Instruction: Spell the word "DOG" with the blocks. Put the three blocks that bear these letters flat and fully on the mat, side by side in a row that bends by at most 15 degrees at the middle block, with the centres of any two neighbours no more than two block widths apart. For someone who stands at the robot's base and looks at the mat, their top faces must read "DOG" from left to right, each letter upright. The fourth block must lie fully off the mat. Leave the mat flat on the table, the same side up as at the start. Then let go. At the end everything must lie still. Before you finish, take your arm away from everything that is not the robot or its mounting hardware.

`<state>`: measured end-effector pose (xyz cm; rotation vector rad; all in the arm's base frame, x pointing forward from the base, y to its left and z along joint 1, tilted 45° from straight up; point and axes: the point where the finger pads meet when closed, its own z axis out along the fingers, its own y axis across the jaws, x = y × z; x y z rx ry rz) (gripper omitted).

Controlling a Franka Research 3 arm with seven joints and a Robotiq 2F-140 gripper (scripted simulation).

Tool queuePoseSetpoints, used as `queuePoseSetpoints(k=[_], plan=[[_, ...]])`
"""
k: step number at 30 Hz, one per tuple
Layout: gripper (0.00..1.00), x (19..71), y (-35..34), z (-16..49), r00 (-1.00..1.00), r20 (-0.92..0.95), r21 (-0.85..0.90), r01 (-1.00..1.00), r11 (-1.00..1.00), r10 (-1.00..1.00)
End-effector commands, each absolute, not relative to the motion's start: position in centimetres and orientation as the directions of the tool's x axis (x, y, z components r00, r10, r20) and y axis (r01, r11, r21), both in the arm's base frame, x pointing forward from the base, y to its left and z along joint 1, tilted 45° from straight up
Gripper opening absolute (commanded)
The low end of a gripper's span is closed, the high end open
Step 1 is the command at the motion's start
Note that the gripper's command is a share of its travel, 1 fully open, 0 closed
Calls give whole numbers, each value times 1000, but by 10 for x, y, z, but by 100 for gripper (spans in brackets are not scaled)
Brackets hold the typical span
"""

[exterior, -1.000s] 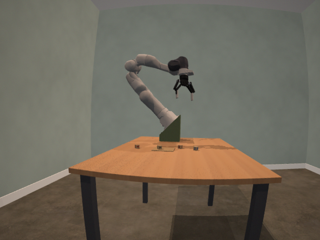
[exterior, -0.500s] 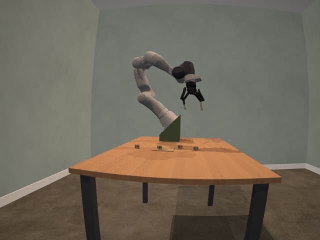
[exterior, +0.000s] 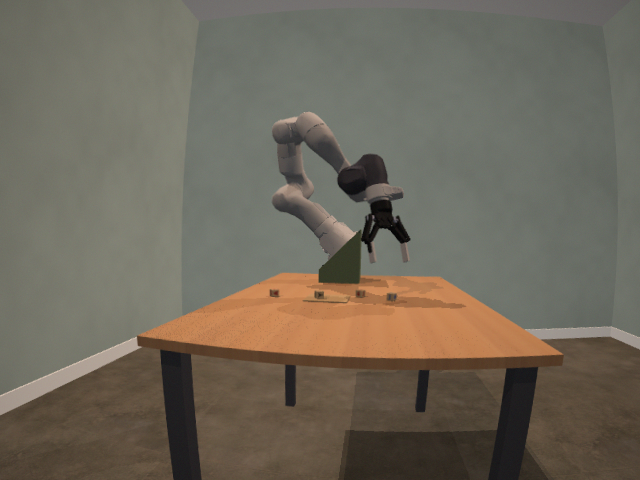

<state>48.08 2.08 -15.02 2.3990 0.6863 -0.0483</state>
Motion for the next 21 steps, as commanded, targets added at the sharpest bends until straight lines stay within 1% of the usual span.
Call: queuePoseSetpoints(k=[1,5,21], plan=[[100,491,-5,-181,803,-219,512,579,-635,555],[100,492,-19,-190,794,-227,502,592,-631,564],[100,492,-19,-190,794,-227,502,592,-631,564]])
